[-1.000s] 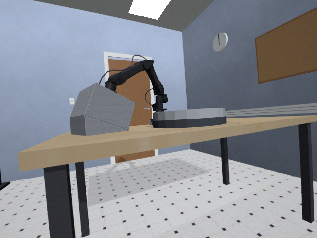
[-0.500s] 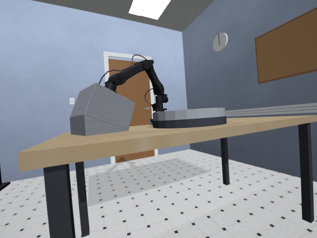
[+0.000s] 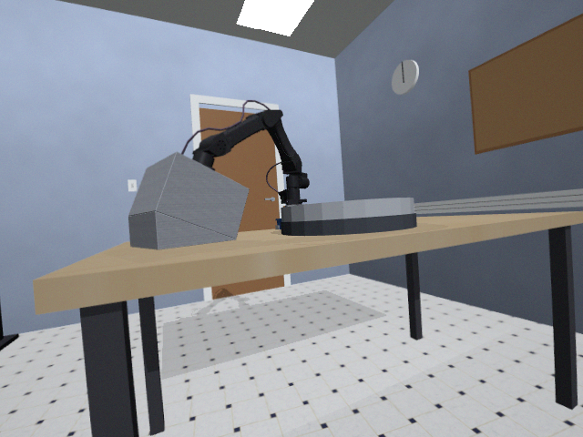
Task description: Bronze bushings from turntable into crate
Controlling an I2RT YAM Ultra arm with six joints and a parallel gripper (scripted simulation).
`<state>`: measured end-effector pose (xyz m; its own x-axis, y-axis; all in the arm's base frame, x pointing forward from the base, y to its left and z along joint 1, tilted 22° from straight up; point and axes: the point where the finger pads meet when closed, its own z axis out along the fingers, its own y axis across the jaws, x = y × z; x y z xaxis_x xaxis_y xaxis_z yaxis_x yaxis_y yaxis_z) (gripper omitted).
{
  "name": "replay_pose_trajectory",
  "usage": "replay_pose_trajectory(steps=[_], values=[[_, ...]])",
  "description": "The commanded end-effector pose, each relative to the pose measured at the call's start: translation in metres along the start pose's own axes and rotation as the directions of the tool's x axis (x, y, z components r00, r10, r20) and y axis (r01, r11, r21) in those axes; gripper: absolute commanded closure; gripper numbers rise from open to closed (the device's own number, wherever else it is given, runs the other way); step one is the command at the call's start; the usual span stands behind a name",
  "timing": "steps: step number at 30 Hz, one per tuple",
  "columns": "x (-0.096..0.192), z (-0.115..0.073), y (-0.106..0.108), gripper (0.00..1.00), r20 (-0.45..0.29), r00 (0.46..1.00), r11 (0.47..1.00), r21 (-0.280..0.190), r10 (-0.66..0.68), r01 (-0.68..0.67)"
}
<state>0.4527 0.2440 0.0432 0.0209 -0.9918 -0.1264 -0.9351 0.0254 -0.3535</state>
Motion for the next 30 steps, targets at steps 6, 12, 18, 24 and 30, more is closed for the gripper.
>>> replay_pose_trajectory(steps=[6,12,18,24,30], values=[[-0.0053,-0.007,-0.0086,0.84,0.021,1.0,1.0,0.015,-0.002,0.002],[-0.0054,-0.007,-0.0088,0.84,0.022,1.0,1.0,0.015,-0.002,0.002],[-0.0054,-0.007,-0.0088,0.84,0.022,1.0,1.0,0.015,-0.002,0.002],[-0.0054,-0.007,-0.0088,0.84,0.022,1.0,1.0,0.015,-0.002,0.002],[-0.0054,-0.007,-0.0088,0.84,0.022,1.0,1.0,0.015,-0.002,0.002]])
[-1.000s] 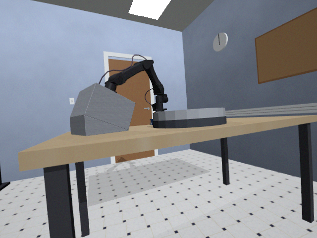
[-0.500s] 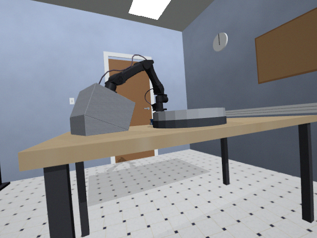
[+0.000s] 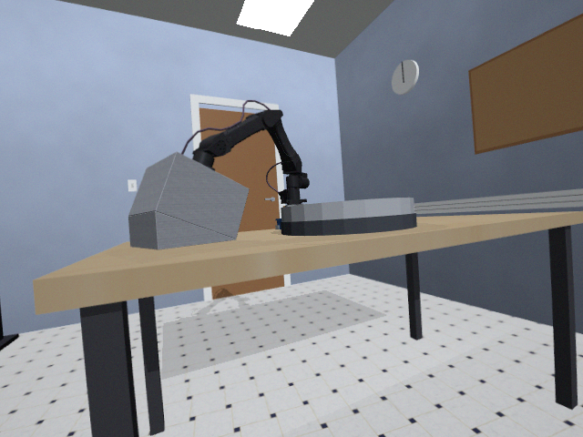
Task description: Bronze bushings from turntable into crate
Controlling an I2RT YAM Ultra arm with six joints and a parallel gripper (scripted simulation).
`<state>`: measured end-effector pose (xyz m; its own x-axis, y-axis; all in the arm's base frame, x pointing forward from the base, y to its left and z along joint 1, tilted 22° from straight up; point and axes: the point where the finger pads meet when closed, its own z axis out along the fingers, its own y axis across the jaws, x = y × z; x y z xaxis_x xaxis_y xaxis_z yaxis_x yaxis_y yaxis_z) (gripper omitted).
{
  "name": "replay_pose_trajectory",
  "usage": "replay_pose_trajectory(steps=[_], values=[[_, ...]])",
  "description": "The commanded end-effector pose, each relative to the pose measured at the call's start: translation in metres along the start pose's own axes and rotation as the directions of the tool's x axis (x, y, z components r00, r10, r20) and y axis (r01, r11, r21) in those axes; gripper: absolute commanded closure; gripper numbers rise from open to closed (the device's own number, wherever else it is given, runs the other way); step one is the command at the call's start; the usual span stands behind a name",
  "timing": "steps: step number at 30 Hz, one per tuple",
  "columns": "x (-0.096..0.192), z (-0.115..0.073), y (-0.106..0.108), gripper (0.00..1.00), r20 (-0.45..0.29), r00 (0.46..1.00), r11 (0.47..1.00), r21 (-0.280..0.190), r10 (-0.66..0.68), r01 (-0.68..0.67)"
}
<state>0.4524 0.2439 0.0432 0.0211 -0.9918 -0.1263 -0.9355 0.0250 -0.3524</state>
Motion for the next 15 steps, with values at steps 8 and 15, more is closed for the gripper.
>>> replay_pose_trajectory(steps=[8,15], values=[[-0.005,-0.007,-0.009,0.84,0.022,1.0,1.0,0.017,-0.002,0.002],[-0.008,-0.023,-0.012,0.84,0.03,1.0,0.999,0.032,-0.002,0.001]])
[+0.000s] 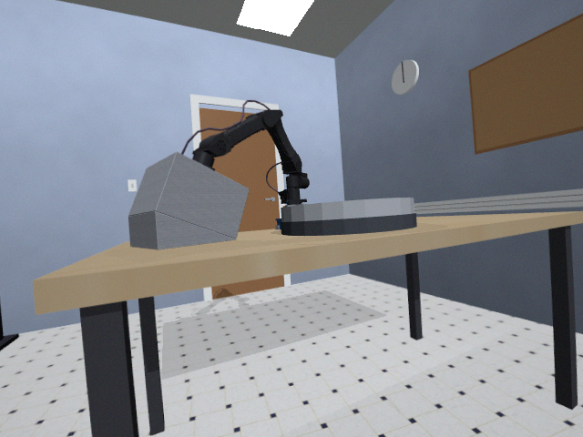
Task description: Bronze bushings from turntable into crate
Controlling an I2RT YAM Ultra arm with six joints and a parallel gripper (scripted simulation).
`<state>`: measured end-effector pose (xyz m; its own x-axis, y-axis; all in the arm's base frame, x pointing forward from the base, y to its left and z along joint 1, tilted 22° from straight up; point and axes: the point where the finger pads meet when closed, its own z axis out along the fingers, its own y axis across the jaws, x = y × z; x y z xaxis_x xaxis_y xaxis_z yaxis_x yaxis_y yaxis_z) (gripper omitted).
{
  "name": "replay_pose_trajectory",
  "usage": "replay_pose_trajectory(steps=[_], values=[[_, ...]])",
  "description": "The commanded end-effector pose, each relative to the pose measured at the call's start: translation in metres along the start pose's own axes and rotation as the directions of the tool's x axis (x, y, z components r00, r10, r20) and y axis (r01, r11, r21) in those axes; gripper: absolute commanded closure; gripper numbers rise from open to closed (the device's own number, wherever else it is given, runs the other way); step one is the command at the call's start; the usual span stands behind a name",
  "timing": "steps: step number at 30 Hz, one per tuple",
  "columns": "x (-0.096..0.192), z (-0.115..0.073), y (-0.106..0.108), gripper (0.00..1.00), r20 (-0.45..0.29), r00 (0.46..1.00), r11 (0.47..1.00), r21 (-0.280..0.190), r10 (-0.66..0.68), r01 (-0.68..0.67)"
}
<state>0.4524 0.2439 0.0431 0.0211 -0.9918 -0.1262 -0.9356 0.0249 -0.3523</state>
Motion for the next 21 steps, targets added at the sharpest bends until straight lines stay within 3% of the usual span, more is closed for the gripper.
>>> replay_pose_trajectory(steps=[1,10,21], values=[[-0.008,-0.025,-0.012,0.84,0.03,1.0,0.999,0.032,-0.002,0.001],[-0.011,-0.05,-0.009,0.84,0.031,1.0,0.999,0.032,-0.002,0.001],[-0.008,-0.099,-0.008,0.84,0.024,1.0,0.999,0.036,-0.001,0.0]])
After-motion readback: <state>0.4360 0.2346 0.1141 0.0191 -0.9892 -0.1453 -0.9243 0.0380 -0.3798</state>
